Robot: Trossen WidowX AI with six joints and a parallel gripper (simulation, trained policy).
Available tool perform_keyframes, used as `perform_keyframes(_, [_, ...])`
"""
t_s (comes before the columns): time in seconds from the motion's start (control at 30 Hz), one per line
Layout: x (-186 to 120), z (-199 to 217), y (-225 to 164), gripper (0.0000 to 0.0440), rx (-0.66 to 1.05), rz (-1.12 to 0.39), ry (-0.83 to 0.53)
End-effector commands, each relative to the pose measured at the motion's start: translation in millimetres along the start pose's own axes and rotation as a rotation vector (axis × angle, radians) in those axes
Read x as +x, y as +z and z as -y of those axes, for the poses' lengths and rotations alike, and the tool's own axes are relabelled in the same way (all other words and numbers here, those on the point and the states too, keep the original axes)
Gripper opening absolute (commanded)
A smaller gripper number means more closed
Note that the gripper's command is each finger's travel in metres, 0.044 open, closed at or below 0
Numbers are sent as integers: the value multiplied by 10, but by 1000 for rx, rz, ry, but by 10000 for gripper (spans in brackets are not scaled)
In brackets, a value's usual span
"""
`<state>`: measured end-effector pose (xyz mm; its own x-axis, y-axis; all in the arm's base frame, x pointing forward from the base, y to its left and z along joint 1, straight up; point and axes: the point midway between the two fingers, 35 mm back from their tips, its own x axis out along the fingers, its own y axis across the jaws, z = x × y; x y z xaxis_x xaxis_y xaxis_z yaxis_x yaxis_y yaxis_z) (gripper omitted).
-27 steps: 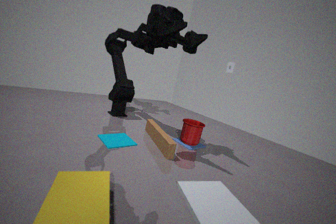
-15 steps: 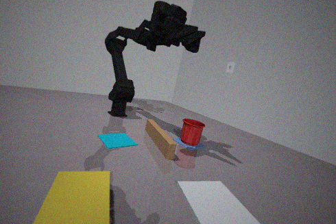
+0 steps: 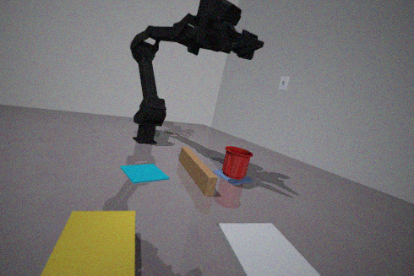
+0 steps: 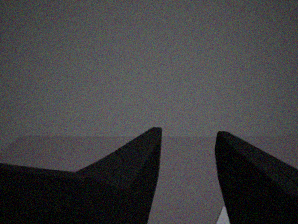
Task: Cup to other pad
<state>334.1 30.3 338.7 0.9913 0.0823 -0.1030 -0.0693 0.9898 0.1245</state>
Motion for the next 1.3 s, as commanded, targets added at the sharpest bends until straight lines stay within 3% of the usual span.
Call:
perform_keyframes(0.0, [36,-58,16,119,34,-34,15])
perform_keyframes(0.67, [217,-322,-61,128,256,-289,23])
perform_keyframes(1.27, [294,-544,-218,139,474,-538,-49])
